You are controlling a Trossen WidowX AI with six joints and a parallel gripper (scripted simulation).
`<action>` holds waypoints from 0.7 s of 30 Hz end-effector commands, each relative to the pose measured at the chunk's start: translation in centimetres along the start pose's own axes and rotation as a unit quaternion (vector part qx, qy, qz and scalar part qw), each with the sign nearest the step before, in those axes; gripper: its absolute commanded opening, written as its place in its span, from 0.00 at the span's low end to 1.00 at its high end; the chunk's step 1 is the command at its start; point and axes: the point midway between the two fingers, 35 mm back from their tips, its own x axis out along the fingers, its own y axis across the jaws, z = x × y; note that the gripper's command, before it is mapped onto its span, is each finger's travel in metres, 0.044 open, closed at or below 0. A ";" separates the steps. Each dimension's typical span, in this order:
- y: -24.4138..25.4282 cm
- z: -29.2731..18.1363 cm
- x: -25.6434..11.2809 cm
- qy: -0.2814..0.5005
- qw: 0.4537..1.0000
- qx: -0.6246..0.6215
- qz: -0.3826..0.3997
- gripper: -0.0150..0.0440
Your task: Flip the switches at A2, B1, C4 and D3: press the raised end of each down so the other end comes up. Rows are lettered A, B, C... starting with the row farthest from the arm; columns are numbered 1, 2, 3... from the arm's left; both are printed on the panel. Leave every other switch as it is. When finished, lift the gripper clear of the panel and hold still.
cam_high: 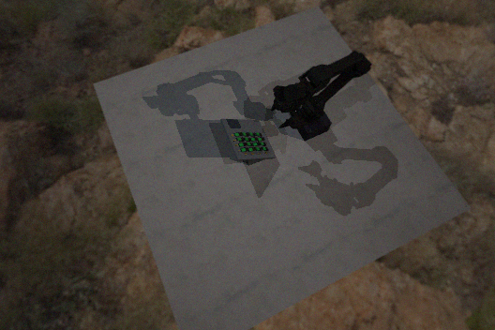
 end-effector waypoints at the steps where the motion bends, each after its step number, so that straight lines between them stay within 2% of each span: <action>1: 0.0 0.1 0.1 0.000 1.000 0.000 0.000 0.89; 10: 1.8 5.6 8.6 -0.014 1.000 0.000 0.009 0.49; 15: 2.0 5.8 9.3 -0.014 1.000 0.000 0.010 0.26; 18: 2.0 5.9 9.6 -0.016 1.000 0.000 0.010 0.25; 21: 2.0 5.9 12.5 -0.027 1.000 0.000 0.010 0.25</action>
